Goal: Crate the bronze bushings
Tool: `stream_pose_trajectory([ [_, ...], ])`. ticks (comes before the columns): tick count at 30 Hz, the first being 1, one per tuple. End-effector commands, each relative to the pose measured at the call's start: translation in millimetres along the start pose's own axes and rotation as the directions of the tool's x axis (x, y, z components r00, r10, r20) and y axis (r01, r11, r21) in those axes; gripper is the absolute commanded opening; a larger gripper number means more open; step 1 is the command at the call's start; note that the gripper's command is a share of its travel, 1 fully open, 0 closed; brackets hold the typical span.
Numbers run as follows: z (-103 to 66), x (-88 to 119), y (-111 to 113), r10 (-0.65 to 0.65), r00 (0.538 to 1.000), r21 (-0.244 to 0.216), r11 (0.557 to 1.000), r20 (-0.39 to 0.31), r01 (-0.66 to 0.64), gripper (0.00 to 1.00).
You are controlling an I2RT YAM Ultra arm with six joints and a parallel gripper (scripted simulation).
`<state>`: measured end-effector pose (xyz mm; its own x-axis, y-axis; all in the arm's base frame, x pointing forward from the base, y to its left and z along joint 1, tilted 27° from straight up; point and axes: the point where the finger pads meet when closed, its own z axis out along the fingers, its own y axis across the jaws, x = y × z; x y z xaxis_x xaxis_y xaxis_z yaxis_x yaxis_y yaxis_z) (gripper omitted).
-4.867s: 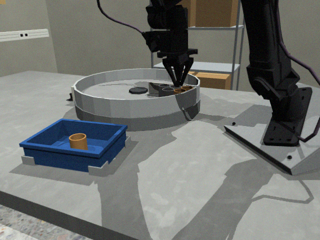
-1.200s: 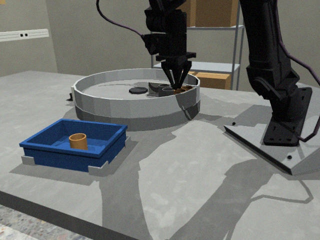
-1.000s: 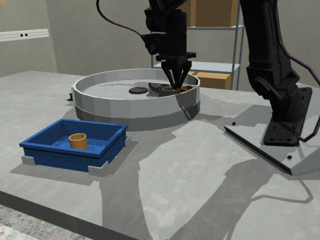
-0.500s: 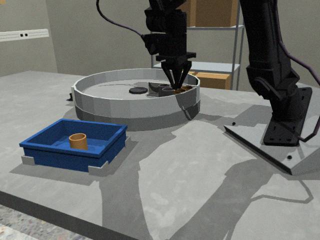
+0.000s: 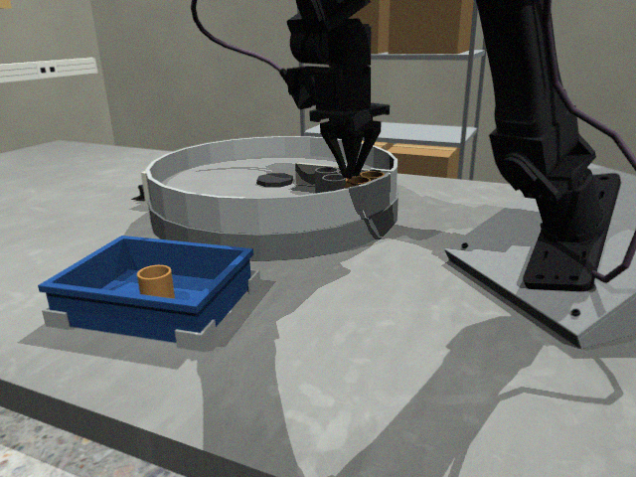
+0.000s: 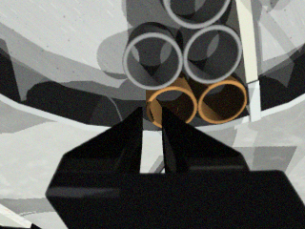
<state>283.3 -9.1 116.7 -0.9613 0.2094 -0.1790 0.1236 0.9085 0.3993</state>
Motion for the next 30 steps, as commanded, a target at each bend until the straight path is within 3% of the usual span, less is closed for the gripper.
stream_pose_trajectory([
  [1,-12.0,-11,-1,-0.006,0.998,0.012,1.000,0.057,0.005,0.15],
  [26,-11.7,-11,-1,-0.005,0.998,0.012,1.000,0.057,0.005,0.15],
  [30,-2.0,0,-1,0.002,1.000,0.008,1.000,0.029,-0.002,0.15],
])
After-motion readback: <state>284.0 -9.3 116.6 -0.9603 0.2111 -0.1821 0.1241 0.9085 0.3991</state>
